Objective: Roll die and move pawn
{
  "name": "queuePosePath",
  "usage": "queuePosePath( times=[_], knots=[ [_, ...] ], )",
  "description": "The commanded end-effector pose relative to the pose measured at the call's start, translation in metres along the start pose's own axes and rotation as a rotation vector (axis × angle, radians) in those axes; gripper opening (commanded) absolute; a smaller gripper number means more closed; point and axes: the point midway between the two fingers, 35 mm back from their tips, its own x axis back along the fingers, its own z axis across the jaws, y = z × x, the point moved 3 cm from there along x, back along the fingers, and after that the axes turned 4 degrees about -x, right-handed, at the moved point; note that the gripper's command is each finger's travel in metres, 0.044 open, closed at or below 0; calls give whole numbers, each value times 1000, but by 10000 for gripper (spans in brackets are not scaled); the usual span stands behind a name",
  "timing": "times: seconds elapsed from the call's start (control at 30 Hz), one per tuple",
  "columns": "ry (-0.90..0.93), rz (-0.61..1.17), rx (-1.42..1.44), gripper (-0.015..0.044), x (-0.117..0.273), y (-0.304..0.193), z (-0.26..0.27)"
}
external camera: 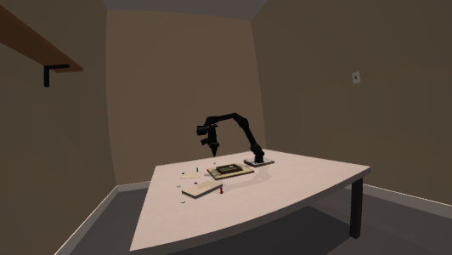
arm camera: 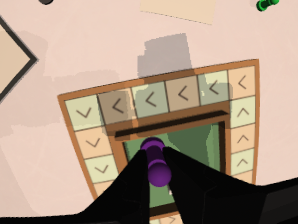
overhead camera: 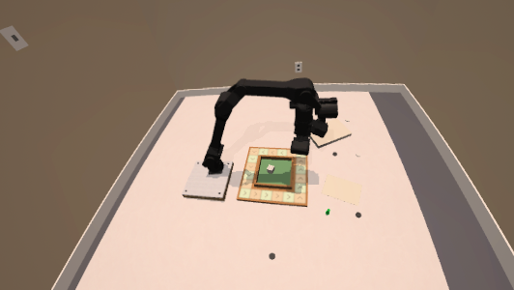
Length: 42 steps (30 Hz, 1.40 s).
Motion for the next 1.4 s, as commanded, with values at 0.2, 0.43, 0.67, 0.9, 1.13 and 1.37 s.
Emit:
queuePosePath(
  times=[0.2, 0.43, 0.67, 0.9, 1.13, 1.37],
  knots=[
    [-4, 2, 2, 0, -8, -30, 20],
    [-3, 4, 2, 0, -15, -53, 31],
    [-2, 6, 2, 0, -24, -77, 40],
    [-1, 8, 2, 0, -34, -101, 46],
    [-1, 10, 2, 0, -45, -127, 49],
    [0, 12, 2, 0, -57, -152, 50]
  ],
)
